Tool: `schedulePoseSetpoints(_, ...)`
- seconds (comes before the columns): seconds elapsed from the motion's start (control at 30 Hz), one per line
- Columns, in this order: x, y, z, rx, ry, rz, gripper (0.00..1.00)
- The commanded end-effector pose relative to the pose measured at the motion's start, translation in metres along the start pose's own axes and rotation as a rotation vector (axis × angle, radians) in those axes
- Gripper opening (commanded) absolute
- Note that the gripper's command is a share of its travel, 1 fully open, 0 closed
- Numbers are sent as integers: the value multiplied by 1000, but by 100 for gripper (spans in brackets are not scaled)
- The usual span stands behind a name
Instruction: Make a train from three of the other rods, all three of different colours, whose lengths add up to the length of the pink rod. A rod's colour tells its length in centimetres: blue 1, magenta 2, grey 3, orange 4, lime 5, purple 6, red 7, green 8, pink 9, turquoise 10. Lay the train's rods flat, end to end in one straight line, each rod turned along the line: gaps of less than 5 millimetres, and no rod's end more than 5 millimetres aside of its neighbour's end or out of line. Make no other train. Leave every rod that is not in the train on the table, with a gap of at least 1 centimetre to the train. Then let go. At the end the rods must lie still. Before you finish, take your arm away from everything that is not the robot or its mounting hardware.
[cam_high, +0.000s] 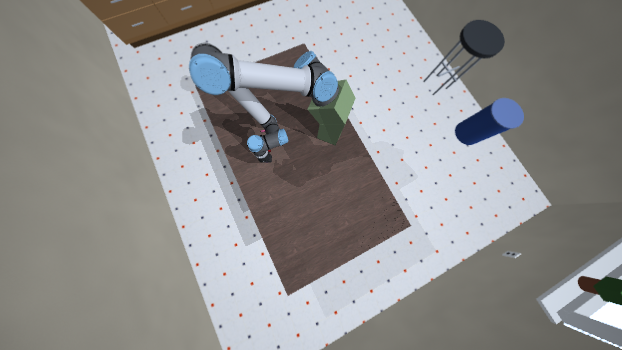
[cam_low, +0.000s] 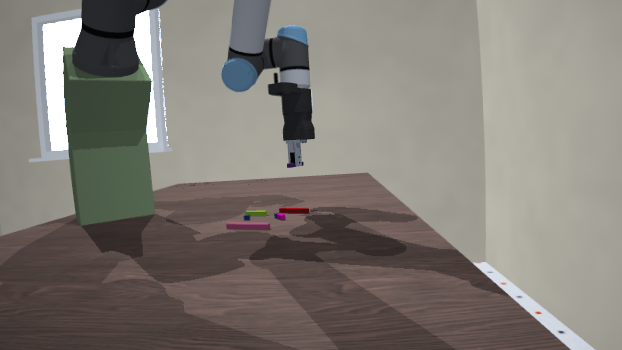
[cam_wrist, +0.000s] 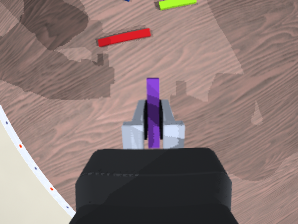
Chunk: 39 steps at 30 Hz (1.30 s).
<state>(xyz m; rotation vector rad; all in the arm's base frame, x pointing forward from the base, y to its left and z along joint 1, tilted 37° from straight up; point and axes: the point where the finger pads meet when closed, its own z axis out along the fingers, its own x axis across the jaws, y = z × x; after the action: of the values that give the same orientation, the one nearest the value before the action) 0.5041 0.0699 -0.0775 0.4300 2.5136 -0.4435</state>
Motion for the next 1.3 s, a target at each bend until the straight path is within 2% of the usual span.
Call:
schedulePoseSetpoints(0.0,0,0,0,-1,-1,0,24)
schedulePoseSetpoints(0.53,-11,-15,1,-2,4,-99,24)
schedulePoseSetpoints(0.97,-43,-66,4,-7,12,-430,24)
schedulePoseSetpoints(1.03,-43,-66,4,-7,12,-430,24)
schedulePoseSetpoints(1.27,-61,-100,4,-9,10,-656,24)
